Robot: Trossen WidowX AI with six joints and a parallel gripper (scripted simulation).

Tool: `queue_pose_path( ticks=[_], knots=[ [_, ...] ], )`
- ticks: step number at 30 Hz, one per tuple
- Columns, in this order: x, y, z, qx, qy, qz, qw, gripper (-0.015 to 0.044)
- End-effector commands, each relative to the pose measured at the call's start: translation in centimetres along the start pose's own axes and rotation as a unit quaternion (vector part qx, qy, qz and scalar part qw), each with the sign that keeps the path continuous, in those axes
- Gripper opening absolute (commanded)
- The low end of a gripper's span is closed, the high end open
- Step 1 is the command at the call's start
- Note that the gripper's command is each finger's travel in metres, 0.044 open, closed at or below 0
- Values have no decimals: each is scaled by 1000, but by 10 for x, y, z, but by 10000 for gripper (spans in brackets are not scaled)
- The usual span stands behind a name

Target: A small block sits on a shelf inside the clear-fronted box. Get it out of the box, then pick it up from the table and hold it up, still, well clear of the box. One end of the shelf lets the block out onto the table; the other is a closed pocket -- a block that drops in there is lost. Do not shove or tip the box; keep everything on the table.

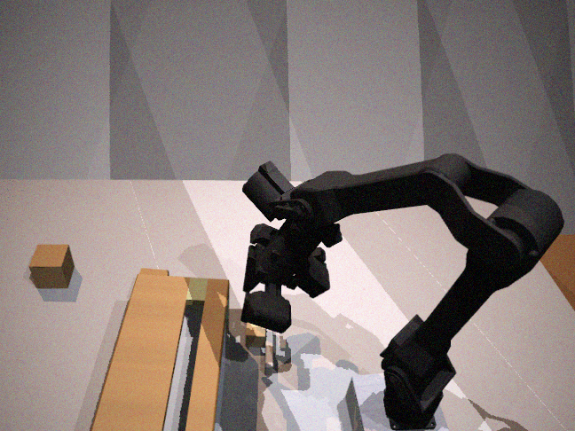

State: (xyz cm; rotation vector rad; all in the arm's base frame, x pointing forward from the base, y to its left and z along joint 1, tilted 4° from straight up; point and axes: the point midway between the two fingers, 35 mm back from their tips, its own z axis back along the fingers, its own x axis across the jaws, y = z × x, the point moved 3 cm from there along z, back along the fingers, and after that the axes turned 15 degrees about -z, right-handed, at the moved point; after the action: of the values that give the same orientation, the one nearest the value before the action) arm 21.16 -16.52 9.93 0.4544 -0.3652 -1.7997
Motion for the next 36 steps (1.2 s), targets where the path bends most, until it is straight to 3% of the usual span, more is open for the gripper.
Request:
queue_pose_path(
  ticks=[1, 36],
  knots=[
    [0, -10, -16, -5, 0, -5, 1000, 285],
    [7, -32, -61, -5, 0, -5, 1000, 285]
  ],
)
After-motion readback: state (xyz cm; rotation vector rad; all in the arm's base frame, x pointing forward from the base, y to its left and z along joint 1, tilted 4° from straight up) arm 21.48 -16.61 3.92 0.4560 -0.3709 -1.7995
